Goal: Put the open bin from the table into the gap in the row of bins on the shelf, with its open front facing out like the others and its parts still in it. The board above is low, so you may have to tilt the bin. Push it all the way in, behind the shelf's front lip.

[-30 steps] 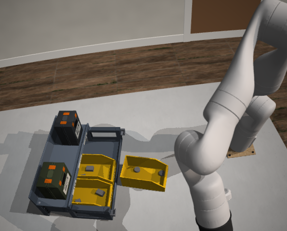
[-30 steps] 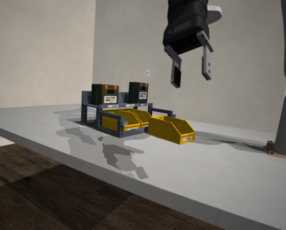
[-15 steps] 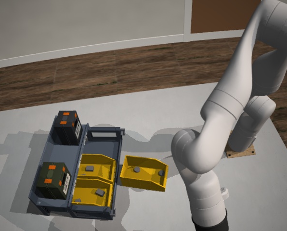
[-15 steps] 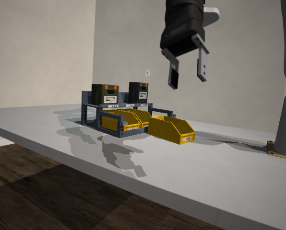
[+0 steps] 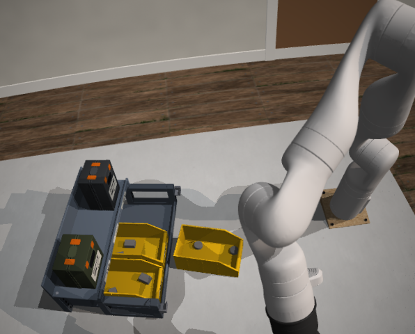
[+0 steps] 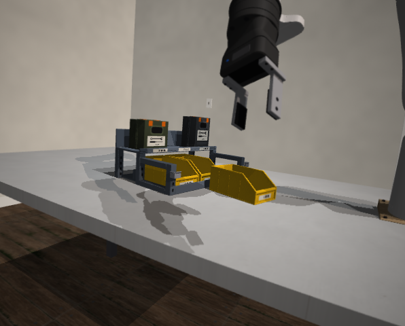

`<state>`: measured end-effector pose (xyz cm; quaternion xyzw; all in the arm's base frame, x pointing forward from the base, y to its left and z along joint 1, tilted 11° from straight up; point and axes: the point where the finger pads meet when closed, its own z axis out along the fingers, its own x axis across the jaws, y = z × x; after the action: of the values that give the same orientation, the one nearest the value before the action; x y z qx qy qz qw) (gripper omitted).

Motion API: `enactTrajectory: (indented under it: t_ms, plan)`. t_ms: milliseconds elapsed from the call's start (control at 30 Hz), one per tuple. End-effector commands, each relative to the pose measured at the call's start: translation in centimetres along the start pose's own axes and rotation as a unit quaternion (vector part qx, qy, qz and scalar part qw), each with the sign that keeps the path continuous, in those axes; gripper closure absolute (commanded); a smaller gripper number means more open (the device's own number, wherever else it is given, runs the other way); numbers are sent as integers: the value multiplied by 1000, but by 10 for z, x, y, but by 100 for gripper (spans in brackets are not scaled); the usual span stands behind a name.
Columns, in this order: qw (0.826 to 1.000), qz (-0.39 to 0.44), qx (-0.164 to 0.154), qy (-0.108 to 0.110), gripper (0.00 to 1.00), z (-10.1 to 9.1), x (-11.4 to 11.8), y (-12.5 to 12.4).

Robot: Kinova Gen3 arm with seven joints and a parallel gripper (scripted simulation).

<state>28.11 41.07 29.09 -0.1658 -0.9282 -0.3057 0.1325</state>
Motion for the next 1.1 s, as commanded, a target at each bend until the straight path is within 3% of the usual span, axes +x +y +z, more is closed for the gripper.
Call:
enactTrajectory:
  t_ms: [0, 600, 1067]
  plan:
    - [1000, 6, 0, -2, 0, -1, -4, -1]
    - [996, 88, 11, -28, 0, -10, -41, -19]
    - [980, 186, 22, -60, 0, -24, -83, -43]
